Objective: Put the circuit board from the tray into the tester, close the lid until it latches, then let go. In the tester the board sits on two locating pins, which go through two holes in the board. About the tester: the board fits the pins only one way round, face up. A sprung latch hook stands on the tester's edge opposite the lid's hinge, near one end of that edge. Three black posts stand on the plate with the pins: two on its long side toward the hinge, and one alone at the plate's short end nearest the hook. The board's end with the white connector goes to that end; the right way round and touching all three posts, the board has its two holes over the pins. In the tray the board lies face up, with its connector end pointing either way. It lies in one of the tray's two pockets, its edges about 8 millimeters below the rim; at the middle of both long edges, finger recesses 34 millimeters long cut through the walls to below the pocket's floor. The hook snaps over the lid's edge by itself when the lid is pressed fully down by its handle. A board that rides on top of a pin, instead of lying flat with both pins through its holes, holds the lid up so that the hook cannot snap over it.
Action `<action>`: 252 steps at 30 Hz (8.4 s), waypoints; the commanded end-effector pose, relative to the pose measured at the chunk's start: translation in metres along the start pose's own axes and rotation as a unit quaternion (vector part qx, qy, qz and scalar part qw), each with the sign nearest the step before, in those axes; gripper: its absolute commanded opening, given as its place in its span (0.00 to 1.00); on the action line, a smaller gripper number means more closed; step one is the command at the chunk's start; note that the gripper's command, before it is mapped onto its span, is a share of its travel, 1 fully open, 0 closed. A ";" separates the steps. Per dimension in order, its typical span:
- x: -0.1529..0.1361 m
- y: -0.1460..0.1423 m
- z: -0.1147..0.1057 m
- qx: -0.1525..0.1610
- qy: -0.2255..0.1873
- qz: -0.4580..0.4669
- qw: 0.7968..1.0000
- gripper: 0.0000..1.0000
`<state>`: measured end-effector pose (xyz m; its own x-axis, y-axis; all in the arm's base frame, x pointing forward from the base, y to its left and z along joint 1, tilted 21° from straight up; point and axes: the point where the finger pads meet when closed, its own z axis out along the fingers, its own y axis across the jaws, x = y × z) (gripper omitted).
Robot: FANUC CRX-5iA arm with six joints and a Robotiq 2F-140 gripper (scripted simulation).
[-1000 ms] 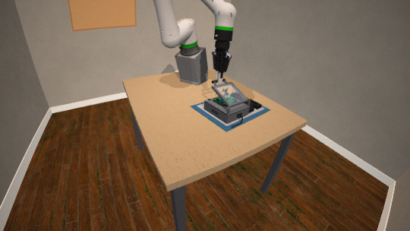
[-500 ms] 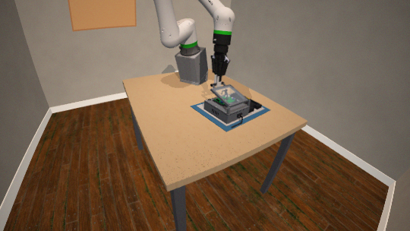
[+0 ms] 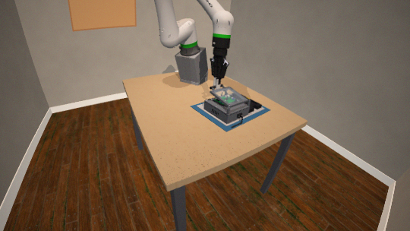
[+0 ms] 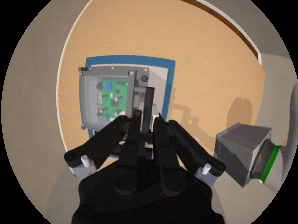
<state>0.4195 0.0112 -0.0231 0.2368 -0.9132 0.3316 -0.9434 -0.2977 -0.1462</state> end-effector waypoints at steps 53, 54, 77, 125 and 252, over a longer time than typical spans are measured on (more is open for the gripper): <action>0.000 0.003 0.030 0.000 0.000 0.000 1.000 0.00; 0.000 0.003 0.030 0.000 0.000 0.000 1.000 0.00; 0.000 0.003 0.031 0.000 0.000 0.000 1.000 0.00; 0.000 0.003 0.034 0.000 0.000 0.000 1.000 0.00; 0.000 0.003 -0.066 0.000 0.000 0.000 1.000 1.00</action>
<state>0.4014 0.0287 0.0380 0.2365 -0.9132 0.3317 -0.9436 -0.2973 -0.1457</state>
